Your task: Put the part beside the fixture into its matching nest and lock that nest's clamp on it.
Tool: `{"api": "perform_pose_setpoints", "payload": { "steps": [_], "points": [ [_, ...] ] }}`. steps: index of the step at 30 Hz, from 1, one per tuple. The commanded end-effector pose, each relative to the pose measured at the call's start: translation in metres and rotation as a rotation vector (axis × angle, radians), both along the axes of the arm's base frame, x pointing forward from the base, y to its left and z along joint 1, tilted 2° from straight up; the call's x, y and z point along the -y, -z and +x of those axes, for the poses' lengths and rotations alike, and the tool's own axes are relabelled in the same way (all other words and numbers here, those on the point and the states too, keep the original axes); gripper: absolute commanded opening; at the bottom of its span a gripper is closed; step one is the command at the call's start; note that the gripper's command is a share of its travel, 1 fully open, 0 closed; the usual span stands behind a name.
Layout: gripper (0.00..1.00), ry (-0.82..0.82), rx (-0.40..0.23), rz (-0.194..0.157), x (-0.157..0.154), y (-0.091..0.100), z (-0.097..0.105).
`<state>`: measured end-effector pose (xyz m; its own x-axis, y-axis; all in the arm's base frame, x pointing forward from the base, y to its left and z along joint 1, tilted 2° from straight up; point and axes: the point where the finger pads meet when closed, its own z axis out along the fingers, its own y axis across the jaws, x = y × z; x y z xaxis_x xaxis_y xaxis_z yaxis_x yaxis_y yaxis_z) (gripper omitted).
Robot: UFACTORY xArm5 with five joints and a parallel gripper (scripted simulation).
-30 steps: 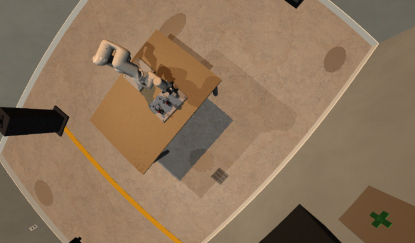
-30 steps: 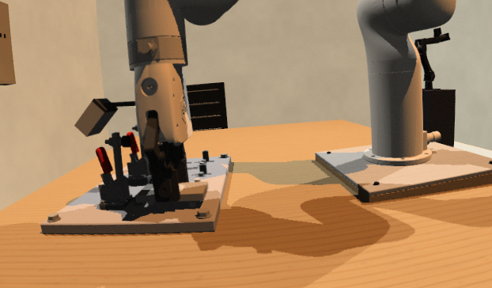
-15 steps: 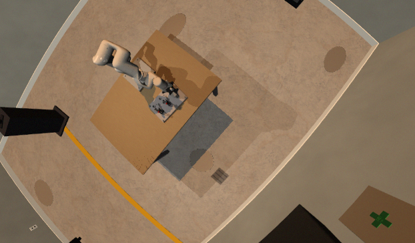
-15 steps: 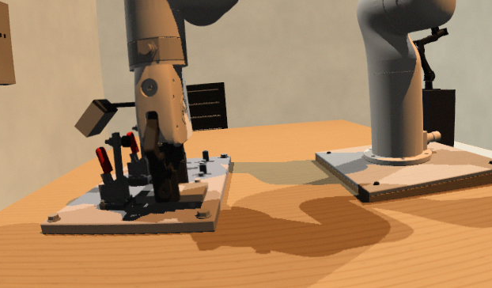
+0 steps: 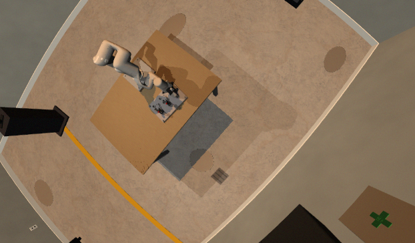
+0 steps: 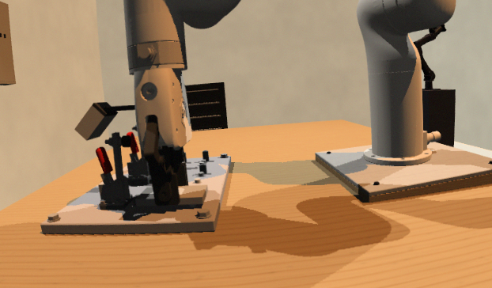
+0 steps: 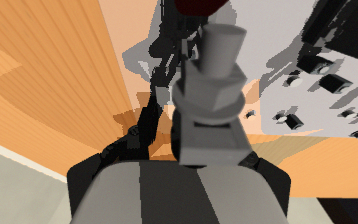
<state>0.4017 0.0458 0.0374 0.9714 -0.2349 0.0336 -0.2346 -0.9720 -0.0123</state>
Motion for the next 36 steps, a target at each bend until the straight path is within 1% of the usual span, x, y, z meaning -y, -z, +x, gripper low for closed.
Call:
{"api": "perform_pose_setpoints", "payload": {
  "steps": [1, 36],
  "points": [
    [0.0, 0.0, 0.003, 0.0, -0.0001, -0.0009, 0.0014],
    [0.0, 0.0, 0.004, 0.0, 0.0026, -0.0009, 0.003]
  ]
}}
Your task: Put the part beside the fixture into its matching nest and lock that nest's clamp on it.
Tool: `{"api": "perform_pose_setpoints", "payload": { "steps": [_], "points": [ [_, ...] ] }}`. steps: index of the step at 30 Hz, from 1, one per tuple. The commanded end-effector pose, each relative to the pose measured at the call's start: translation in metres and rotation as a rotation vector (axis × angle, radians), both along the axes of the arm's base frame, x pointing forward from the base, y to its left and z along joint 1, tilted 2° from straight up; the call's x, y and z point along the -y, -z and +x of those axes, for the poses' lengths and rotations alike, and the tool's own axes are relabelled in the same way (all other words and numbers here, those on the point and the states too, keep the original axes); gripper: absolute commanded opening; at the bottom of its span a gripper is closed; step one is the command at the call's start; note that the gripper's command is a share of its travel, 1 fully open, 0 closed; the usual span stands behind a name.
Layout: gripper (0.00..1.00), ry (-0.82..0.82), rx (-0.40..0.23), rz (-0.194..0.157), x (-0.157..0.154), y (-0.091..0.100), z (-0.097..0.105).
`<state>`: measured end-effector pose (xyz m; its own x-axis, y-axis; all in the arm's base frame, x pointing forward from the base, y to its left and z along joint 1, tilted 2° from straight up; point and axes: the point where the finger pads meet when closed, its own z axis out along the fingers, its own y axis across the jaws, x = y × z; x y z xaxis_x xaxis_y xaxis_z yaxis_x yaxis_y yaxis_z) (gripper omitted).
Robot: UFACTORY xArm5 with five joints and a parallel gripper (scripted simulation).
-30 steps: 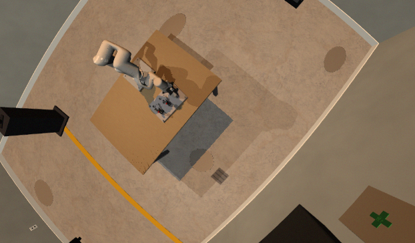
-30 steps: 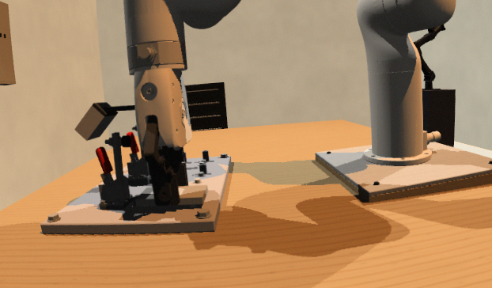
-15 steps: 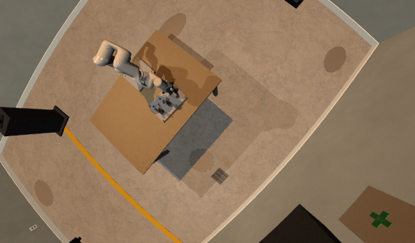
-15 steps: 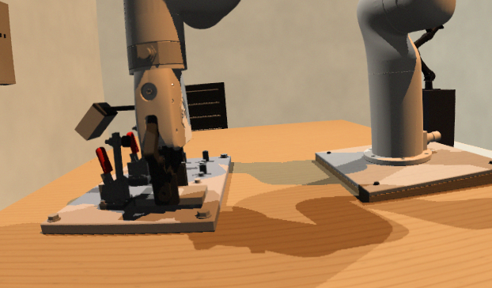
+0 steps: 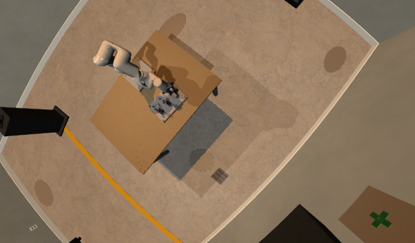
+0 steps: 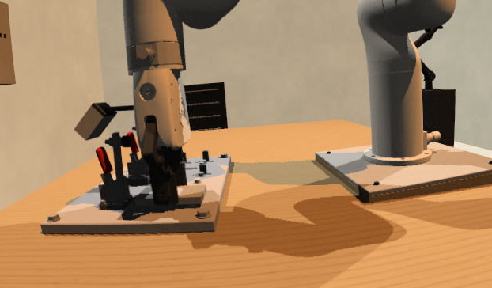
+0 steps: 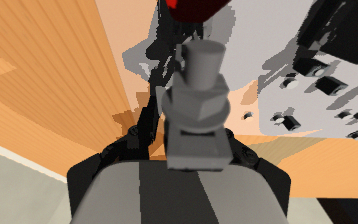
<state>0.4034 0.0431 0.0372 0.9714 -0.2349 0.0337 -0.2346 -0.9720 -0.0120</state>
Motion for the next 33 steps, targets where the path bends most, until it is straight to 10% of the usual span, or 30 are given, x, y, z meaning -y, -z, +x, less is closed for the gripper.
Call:
{"api": "perform_pose_setpoints", "payload": {
  "steps": [1, 7, 8, 33],
  "points": [
    [0.0, 0.0, 0.004, 0.0, -0.0001, -0.0011, 0.0013],
    [0.0, 0.0, 0.004, 0.0, -0.0001, -0.0011, 0.0013],
    [1.0, 0.0, 0.004, 0.0, -0.0001, -0.0011, 0.0013],
    [1.0, 0.0, 0.004, 0.0, -0.0001, -0.0011, 0.0013]
  ]
}}
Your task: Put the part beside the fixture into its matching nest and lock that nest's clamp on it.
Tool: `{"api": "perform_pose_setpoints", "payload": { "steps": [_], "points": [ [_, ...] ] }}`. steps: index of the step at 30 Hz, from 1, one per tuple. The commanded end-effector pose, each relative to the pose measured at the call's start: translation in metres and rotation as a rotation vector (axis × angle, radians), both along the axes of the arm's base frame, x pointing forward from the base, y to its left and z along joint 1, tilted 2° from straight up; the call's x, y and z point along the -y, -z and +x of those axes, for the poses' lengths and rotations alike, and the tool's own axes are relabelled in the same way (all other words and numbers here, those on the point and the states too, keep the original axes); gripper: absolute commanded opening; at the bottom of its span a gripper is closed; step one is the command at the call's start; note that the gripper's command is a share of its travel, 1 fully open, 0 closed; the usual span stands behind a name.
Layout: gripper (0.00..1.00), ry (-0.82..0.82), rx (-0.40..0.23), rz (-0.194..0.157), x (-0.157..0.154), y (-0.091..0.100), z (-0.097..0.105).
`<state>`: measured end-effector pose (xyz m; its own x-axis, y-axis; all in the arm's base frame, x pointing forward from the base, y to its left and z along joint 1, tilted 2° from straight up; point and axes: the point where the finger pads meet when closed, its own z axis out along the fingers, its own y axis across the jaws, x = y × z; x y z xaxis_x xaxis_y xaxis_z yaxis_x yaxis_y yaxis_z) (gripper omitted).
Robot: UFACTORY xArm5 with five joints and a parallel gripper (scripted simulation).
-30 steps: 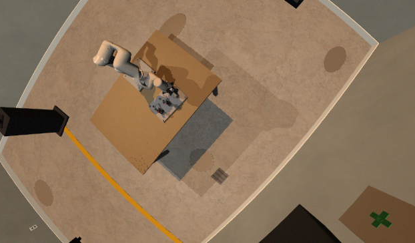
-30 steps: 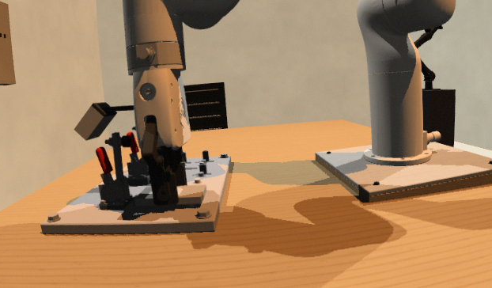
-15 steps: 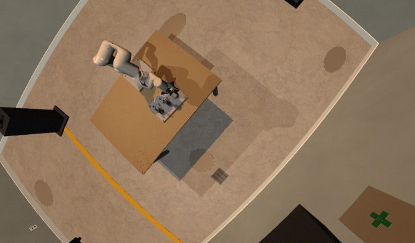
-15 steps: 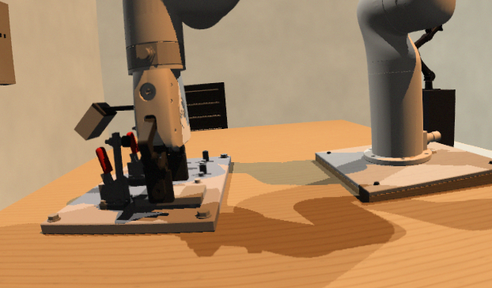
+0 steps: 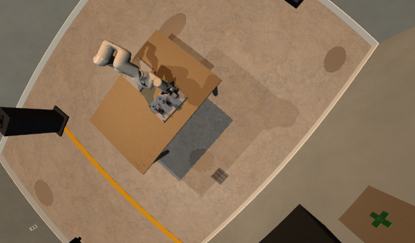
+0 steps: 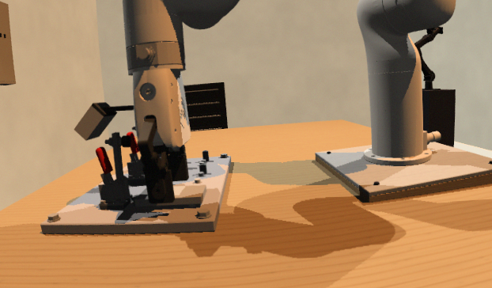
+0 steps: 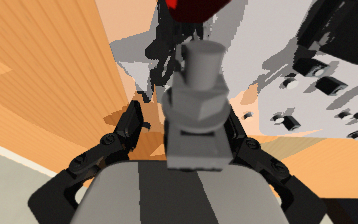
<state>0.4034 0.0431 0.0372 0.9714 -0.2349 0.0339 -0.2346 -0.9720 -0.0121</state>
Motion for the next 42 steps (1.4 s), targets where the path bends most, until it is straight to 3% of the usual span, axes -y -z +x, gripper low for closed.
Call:
{"api": "perform_pose_setpoints", "payload": {
  "steps": [1, 16, 34, 42],
  "points": [
    [1.0, 0.0, 0.003, 0.0, 0.0, -0.001, 0.001],
    [1.0, 0.0, 0.003, 0.0, 0.0, -0.005, 0.001],
    [1.0, 0.0, 0.003, 0.0, 0.0, -0.054, -0.001],
    [1.0, 0.0, 0.003, 0.0, 0.0, -0.061, -0.001]
  ]
}}
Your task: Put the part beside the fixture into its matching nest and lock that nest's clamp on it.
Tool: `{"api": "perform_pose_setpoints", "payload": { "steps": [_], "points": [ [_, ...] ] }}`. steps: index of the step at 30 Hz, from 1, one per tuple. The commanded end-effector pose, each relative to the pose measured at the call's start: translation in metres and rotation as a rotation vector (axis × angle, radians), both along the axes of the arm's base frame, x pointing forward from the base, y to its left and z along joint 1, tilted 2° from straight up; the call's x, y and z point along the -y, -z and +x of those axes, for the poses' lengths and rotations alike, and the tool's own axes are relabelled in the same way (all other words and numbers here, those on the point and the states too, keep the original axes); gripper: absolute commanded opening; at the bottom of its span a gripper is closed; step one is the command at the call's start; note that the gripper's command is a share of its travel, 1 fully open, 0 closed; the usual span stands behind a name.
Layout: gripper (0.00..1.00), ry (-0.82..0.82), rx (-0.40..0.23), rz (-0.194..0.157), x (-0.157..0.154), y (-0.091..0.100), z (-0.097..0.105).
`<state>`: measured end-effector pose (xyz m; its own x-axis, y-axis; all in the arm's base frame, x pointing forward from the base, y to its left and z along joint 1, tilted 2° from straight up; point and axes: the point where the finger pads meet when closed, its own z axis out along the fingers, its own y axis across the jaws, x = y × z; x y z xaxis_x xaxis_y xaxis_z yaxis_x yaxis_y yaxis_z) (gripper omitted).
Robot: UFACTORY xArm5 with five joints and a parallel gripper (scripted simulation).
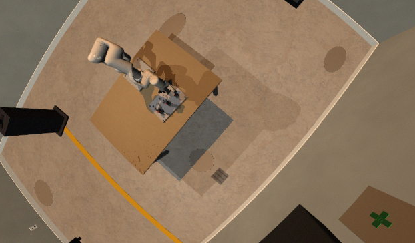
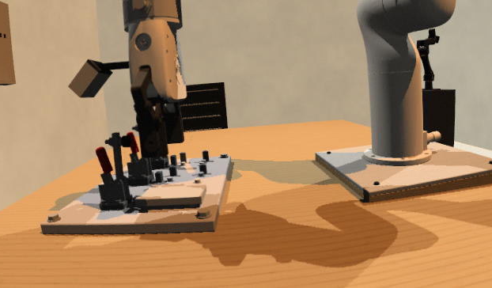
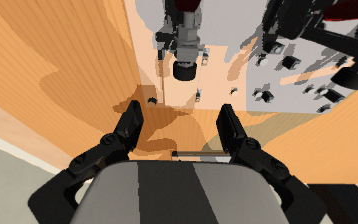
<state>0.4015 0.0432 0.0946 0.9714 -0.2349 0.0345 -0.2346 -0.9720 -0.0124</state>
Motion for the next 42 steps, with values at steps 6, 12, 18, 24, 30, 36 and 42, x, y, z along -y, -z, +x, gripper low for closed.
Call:
{"api": "perform_pose_setpoints", "payload": {
  "steps": [6, 12, 18, 24, 30, 36, 42],
  "points": [
    [1.0, 0.0, 0.003, 0.0, 0.0, -0.004, 0.001],
    [1.0, 0.0, 0.003, 0.0, 0.0, -0.004, 0.001],
    [0.47, 0.0, 0.003, 0.0, 0.0, -0.008, 0.001],
    [0.47, 0.0, 0.003, 0.0, 0.0, -0.027, 0.0],
    [0.47, 0.0, 0.003, 0.0, 0.0, -0.076, -0.002],
    [0.47, 0.0, 0.003, 0.0, 0.0, -0.107, -0.003],
    [0.47, 0.0, 0.003, 0.0, 0.0, -0.115, -0.004]
  ]
}}
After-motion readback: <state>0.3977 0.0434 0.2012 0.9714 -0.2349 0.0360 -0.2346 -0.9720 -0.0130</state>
